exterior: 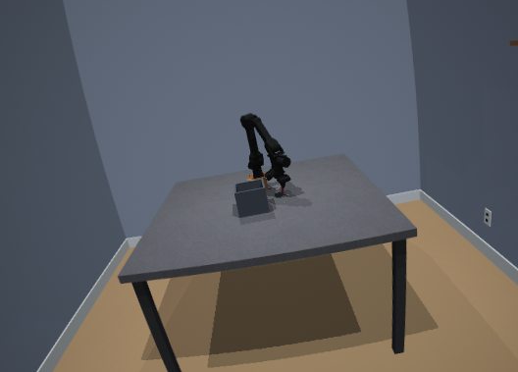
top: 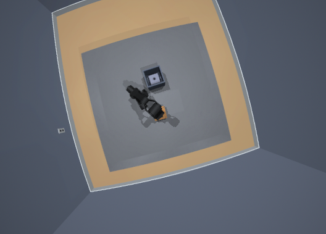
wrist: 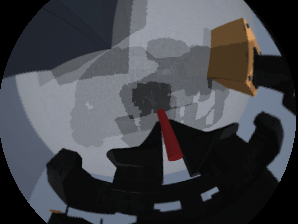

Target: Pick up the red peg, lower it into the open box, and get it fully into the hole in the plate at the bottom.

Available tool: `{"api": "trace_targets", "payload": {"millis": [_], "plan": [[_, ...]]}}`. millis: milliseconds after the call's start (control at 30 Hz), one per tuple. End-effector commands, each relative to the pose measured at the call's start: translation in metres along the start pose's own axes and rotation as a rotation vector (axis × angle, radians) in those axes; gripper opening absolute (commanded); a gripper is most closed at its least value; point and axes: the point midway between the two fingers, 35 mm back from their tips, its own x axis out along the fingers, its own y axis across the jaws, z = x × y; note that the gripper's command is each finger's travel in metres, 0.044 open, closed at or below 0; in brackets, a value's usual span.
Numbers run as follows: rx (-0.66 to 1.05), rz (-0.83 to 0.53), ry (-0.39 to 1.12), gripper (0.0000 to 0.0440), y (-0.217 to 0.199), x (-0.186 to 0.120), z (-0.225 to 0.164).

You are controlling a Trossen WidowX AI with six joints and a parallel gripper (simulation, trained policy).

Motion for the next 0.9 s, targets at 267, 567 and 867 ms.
{"api": "trace_targets", "payload": {"millis": [267, 567, 867], "plan": [[0.028, 0.094, 0.056, 0.0000, 0.015, -0.032, -0.008], [0.016, 0.189, 0.087, 0.0000, 0.030, -0.067, -0.011], [-0.016, 0.285, 0.075, 0.0000, 0.044, -0.109, -0.003]]}}
